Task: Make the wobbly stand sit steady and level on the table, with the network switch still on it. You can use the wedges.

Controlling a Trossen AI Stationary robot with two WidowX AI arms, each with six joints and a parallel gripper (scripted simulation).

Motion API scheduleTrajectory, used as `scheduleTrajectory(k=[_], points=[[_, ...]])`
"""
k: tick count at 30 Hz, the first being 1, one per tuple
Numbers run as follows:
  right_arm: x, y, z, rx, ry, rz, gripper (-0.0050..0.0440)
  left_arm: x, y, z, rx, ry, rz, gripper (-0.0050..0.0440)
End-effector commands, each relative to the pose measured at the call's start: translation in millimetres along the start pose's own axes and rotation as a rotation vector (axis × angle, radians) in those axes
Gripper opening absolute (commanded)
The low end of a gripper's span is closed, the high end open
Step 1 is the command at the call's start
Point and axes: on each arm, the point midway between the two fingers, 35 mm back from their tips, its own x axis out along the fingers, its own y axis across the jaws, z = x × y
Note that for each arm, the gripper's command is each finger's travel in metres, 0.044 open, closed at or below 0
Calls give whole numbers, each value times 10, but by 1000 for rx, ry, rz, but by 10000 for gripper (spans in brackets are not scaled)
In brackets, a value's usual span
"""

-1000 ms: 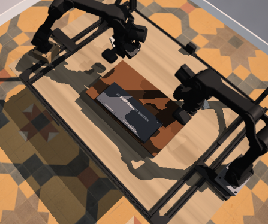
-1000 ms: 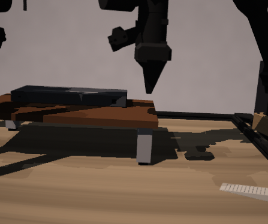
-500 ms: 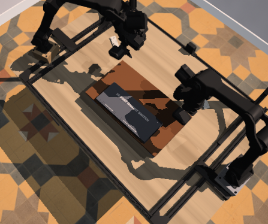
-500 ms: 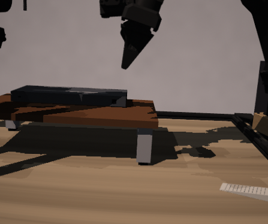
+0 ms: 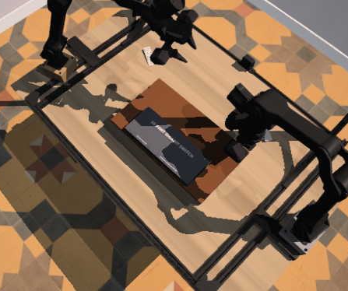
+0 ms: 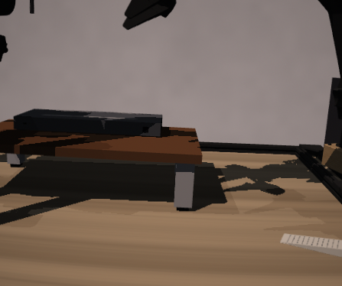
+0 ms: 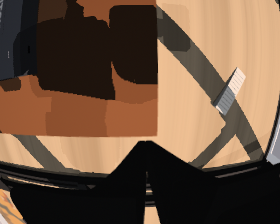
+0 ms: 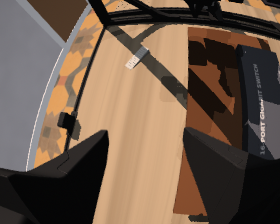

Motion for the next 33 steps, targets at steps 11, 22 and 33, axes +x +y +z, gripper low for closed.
scheduleTrajectory(k=[11, 22, 33], points=[[-697, 252, 656, -45, -324, 114, 239, 0, 0, 0, 0, 0, 0, 0], [-1649, 480, 1250, -98, -694, 222, 239, 0, 0, 0, 0, 0, 0, 0], [-2356, 566, 1464, -124, -918, 280, 239, 0, 0, 0, 0, 0, 0, 0]])
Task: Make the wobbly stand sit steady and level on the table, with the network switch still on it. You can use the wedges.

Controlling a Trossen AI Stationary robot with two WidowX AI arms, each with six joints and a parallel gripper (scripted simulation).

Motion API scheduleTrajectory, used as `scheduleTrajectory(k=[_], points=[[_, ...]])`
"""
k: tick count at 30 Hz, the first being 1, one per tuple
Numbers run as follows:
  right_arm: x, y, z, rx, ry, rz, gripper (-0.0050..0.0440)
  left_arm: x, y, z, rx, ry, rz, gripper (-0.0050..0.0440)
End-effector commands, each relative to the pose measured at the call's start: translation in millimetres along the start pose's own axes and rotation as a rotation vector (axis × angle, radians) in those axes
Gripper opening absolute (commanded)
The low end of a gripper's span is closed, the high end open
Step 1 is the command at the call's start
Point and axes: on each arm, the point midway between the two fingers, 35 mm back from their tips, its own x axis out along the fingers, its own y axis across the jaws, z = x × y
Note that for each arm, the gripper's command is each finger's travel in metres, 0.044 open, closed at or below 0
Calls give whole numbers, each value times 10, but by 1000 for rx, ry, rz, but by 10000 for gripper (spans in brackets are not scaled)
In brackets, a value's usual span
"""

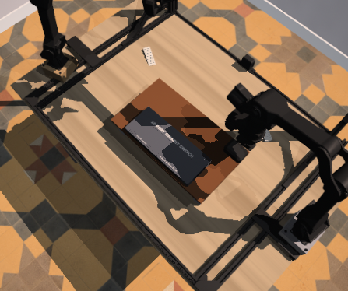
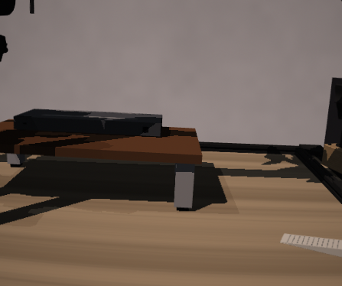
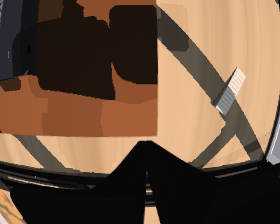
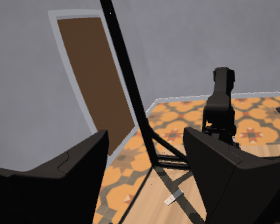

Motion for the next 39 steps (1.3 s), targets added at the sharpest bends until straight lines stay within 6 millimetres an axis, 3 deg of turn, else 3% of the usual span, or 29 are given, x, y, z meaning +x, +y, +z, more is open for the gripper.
scheduleTrajectory(k=[1, 4, 11, 21, 28, 38, 39], points=[[-311, 148, 577, -26, -186, 44, 239, 0, 0, 0, 0, 0, 0, 0], [-522, 231, 901, -44, -304, 70, 239, 0, 0, 0, 0, 0, 0, 0], [-550, 228, 877, -39, -298, 70, 239, 0, 0, 0, 0, 0, 0, 0], [-1419, 467, 1800, -94, -678, 139, 239, 0, 0, 0, 0, 0, 0, 0], [-1451, 465, 1782, -91, -675, 141, 239, 0, 0, 0, 0, 0, 0, 0], [-2543, 638, 2447, -138, -1049, 186, 239, 0, 0, 0, 0, 0, 0, 0], [-2543, 638, 2447, -138, -1049, 186, 239, 0, 0, 0, 0, 0, 0, 0]])
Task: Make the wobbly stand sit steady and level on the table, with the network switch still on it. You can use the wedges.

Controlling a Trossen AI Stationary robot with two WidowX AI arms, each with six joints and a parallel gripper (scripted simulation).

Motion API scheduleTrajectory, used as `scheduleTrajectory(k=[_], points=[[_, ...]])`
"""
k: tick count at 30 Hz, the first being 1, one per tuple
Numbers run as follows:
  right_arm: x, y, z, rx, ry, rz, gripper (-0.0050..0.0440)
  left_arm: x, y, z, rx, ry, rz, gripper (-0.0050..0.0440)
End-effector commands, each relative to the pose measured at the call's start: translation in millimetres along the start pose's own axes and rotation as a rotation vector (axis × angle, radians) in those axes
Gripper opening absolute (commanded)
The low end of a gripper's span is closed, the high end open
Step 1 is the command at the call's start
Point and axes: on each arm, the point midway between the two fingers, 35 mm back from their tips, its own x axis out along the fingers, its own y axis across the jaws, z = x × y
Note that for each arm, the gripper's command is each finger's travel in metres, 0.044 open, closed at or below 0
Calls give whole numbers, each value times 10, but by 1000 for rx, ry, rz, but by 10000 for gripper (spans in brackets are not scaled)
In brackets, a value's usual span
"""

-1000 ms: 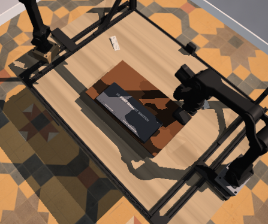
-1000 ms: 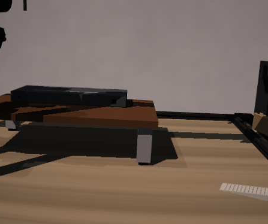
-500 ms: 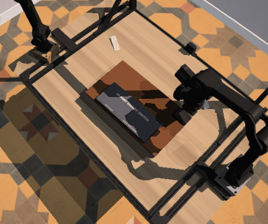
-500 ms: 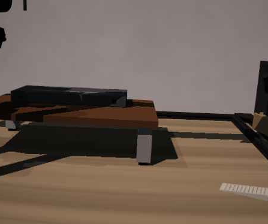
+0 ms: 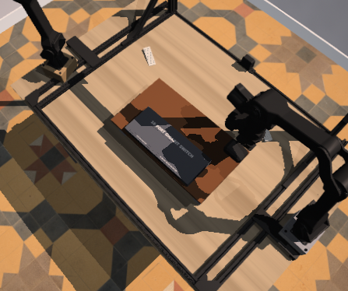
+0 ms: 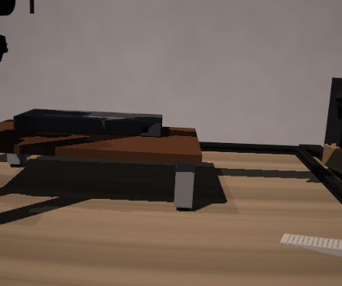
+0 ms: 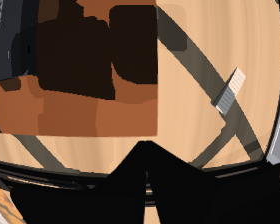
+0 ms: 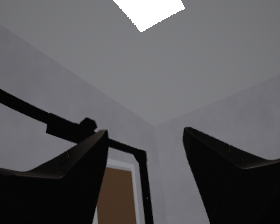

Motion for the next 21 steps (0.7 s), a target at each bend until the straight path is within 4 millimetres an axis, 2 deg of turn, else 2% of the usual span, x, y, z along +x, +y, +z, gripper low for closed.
scheduleTrajectory(k=[1, 6, 11, 16, 21], points=[[-35, 45, 408, -18, -110, 10, 239, 0, 0, 0, 0, 0, 0, 0], [-69, 52, 431, -14, -111, 12, 239, 0, 0, 0, 0, 0, 0, 0], [-229, 125, 1048, -44, -296, 28, 239, 0, 0, 0, 0, 0, 0, 0], [-472, 196, 1641, -73, -482, 38, 239, 0, 0, 0, 0, 0, 0, 0], [-472, 196, 1641, -73, -482, 38, 239, 0, 0, 0, 0, 0, 0, 0]])
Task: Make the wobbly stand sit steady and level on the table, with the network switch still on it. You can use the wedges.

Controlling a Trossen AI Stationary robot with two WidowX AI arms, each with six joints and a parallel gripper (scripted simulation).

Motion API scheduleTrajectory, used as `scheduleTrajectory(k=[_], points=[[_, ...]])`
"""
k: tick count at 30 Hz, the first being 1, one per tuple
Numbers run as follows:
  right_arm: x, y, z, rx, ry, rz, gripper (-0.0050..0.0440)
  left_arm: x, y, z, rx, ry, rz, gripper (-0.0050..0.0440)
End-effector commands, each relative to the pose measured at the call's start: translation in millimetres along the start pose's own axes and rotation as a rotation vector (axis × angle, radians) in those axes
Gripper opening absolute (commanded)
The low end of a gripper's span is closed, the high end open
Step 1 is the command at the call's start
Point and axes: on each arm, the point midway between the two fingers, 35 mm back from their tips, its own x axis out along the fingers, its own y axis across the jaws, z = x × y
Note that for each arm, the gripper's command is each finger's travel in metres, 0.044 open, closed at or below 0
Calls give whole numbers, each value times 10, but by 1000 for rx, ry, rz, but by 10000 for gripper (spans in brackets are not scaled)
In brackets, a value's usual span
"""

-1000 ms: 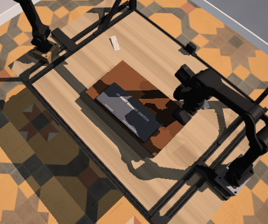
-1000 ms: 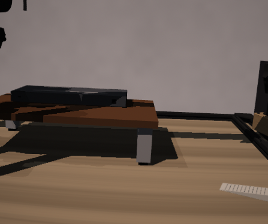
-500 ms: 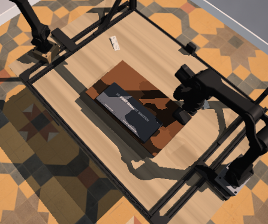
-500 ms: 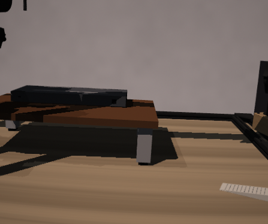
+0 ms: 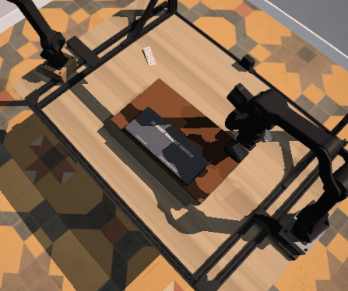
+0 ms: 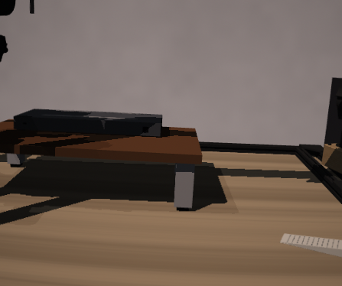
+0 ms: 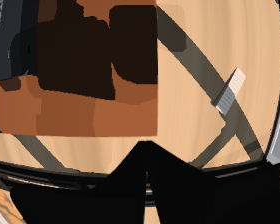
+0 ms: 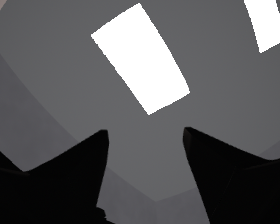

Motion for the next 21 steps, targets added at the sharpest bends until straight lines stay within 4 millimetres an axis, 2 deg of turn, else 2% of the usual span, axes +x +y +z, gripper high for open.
scheduleTrajectory(k=[1, 2, 12, 18, 19, 21], points=[[20, -4, 39, -9, -22, -2, 239, 0, 0, 0, 0, 0, 0, 0], [1, 2, 46, -4, -17, 0, 239, 0, 0, 0, 0, 0, 0, 0], [-99, 57, 1119, -59, -336, 5, 239, 0, 0, 0, 0, 0, 0, 0], [-99, 57, 1119, -59, -336, 5, 239, 0, 0, 0, 0, 0, 0, 0], [-88, 74, 1030, 4, -306, 11, 239, 0, 0, 0, 0, 0, 0, 0], [-90, 102, 1050, 112, -311, 15, 239, 0, 0, 0, 0, 0, 0, 0]])
